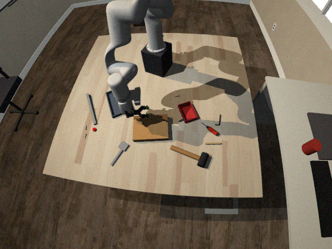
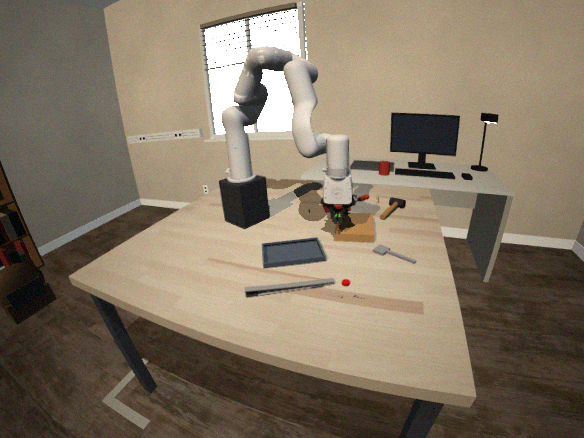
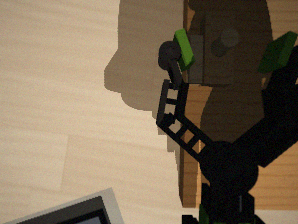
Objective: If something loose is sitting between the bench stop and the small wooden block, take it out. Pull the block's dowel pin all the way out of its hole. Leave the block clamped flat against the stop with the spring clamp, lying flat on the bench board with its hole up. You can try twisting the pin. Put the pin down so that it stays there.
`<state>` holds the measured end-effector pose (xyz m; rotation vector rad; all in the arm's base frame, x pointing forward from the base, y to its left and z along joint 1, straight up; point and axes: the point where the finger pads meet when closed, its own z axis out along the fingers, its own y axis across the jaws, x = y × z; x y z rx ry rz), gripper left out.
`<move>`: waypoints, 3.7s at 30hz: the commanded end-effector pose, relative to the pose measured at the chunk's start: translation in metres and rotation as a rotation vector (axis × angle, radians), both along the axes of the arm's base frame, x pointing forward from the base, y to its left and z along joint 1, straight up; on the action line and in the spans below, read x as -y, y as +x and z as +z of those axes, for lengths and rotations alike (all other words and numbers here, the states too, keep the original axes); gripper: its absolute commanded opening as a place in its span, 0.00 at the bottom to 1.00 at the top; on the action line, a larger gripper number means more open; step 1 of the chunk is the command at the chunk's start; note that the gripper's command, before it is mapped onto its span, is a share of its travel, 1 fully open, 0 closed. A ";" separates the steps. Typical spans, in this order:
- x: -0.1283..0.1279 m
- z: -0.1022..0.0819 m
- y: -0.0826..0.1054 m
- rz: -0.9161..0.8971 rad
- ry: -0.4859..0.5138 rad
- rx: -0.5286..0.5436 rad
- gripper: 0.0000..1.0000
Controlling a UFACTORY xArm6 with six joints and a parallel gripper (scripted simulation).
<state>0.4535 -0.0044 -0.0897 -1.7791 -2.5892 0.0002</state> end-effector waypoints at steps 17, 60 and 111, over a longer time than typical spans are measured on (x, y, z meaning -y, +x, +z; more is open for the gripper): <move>0.000 -0.018 0.002 0.000 0.000 0.004 0.27; 0.000 -0.049 0.002 0.000 0.000 0.004 0.27; 0.000 -0.050 0.002 0.000 0.000 0.004 0.34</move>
